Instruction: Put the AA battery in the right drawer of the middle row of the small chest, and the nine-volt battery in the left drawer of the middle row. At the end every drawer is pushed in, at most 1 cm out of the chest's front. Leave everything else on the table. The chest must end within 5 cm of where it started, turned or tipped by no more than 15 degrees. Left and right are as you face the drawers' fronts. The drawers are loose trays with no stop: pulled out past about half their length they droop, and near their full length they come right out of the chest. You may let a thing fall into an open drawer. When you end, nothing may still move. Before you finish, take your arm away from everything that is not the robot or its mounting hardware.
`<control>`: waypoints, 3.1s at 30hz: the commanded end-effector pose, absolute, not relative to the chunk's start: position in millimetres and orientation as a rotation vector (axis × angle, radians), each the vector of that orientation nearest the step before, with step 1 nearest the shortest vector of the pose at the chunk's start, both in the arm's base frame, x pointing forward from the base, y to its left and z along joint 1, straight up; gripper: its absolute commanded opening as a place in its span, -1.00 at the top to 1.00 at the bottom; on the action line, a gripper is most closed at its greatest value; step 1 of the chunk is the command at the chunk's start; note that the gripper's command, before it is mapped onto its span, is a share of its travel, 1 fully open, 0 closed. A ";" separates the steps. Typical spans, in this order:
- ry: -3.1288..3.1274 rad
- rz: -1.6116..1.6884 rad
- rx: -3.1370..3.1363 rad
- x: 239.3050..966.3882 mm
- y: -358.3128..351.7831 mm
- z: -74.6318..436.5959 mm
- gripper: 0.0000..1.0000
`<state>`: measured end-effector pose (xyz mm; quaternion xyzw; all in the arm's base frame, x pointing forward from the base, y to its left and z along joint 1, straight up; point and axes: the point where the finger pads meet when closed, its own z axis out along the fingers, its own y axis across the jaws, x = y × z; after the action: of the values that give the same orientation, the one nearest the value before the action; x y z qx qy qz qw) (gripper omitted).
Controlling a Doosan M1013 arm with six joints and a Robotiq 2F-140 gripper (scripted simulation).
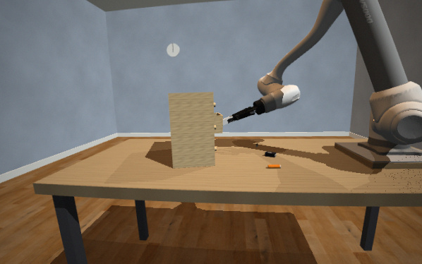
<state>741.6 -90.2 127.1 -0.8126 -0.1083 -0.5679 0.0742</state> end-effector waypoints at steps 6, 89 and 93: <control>-0.333 -1.707 -2.438 739.7 -89.6 128.2 0.70; -0.365 -1.354 -2.683 620.0 -121.8 171.8 0.60; -0.369 -1.309 -2.708 617.3 -122.3 174.5 0.60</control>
<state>619.8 -123.0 169.2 -0.8781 -0.1171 -0.4611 0.0511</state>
